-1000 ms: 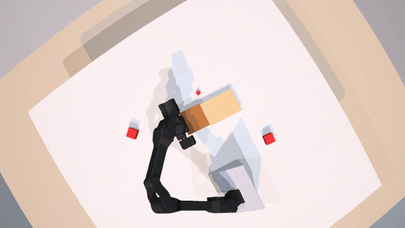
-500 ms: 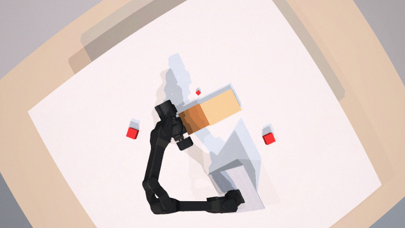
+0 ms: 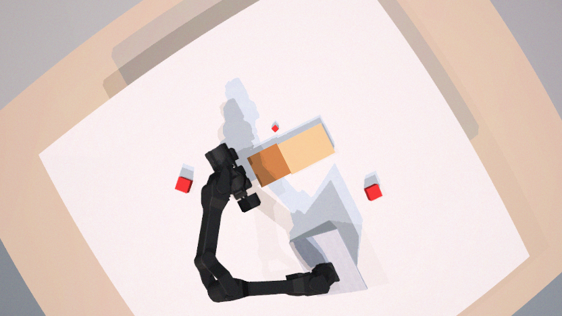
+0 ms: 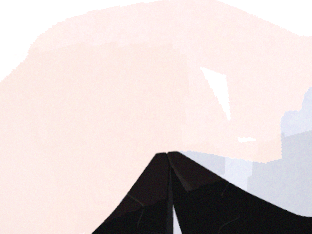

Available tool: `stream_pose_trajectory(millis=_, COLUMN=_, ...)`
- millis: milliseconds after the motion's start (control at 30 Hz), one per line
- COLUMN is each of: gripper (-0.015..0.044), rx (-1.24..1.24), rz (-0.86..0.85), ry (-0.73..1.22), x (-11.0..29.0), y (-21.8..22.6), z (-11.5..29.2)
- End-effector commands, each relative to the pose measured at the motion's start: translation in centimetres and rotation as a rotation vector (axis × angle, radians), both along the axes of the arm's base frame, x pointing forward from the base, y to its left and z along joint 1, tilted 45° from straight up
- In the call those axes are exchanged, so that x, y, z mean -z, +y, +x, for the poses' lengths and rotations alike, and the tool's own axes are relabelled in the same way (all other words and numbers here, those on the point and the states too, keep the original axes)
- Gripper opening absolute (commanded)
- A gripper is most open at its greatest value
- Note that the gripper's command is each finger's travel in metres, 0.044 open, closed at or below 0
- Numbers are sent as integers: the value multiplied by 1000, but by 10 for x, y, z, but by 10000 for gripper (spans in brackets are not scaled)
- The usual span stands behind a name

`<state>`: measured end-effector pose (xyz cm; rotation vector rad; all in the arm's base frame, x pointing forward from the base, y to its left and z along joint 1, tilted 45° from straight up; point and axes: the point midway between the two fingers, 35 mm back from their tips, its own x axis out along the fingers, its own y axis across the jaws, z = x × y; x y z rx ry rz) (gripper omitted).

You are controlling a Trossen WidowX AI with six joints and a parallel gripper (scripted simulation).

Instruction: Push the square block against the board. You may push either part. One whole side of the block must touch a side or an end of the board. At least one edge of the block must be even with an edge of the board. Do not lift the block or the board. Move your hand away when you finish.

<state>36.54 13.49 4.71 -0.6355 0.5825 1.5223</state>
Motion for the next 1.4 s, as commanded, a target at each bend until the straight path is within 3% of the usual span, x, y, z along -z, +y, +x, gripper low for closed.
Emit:
stream_pose_trajectory(millis=0, gripper=0, rx=0, rz=-2, ry=-3, x=-7, y=6, z=-1)
stream_pose_trajectory(millis=100, gripper=0, rx=-1, rz=0, ry=-1, x=-5, y=1, z=0)
stream_pose_trajectory(millis=267, gripper=0, rx=0, rz=-4, ry=-2, x=-42, y=-37, z=1)
stream_pose_trajectory(millis=500, gripper=0, rx=30, rz=-1, ry=12, x=-37, y=-37, z=5)
stream_pose_trajectory(millis=1367, gripper=0, rx=656, rz=-25, ry=651, x=6, y=-85, z=62)
